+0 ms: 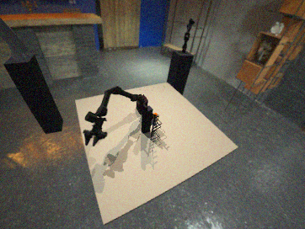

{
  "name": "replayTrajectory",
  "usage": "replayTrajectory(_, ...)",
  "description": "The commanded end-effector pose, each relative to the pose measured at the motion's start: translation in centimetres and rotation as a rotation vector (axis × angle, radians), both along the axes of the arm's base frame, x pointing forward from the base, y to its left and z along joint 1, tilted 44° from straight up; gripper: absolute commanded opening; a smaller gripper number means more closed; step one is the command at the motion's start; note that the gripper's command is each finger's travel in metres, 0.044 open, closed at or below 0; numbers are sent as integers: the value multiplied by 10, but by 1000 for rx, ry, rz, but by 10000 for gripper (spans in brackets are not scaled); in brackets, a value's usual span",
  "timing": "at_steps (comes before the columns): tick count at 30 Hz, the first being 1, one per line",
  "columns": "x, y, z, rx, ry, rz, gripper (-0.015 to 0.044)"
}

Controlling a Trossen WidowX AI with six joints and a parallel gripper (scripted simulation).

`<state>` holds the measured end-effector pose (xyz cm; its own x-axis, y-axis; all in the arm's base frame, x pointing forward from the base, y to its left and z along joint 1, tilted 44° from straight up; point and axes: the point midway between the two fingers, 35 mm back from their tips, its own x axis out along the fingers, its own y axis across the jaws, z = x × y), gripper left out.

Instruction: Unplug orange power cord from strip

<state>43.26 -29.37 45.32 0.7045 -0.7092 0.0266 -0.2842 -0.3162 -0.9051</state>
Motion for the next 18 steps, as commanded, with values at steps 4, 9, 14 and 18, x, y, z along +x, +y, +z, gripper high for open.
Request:
replayTrajectory(4, 17, 21, -14, 37, 19, 48, 295)
replayTrajectory(9, 47, 67, -43, 108, 64, 141, 164)
replayTrajectory(14, 70, 116, -70, 170, 113, 230, 160)
replayTrajectory(18, 83, 157, -91, 214, 155, 299, 160)
